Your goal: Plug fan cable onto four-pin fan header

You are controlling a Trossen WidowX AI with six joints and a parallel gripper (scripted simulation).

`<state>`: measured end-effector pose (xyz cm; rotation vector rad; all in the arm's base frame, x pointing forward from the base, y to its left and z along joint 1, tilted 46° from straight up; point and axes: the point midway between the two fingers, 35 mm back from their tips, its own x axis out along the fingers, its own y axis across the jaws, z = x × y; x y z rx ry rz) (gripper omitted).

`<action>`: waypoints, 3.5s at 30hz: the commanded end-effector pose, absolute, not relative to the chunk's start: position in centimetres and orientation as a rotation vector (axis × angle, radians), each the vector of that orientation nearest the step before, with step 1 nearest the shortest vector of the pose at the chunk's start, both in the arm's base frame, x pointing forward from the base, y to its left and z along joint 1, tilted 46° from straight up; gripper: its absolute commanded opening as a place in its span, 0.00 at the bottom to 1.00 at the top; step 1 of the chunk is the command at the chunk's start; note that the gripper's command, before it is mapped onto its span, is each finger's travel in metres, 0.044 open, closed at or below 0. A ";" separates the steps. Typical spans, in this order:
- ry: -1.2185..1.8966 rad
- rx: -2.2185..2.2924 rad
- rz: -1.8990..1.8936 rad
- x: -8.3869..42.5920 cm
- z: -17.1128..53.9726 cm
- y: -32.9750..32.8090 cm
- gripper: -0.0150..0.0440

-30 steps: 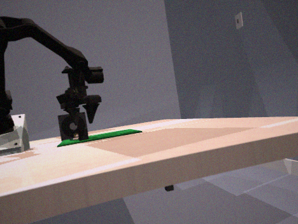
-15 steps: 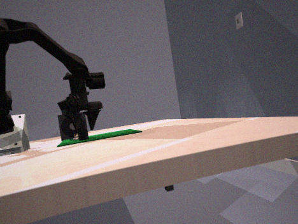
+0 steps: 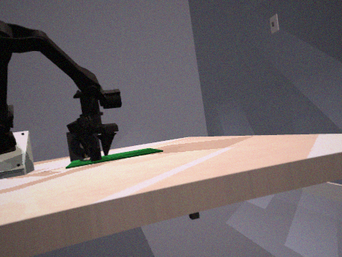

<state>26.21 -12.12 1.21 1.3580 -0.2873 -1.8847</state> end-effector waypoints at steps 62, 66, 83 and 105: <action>0.623 0.638 -1.616 26.7 2.1 -6.1 0.25; 0.729 0.536 -1.558 26.6 1.8 -5.7 0.25; 1.133 0.096 -1.256 26.3 0.5 -4.3 0.25; 1.540 -0.476 -0.755 25.6 -1.2 -2.5 0.25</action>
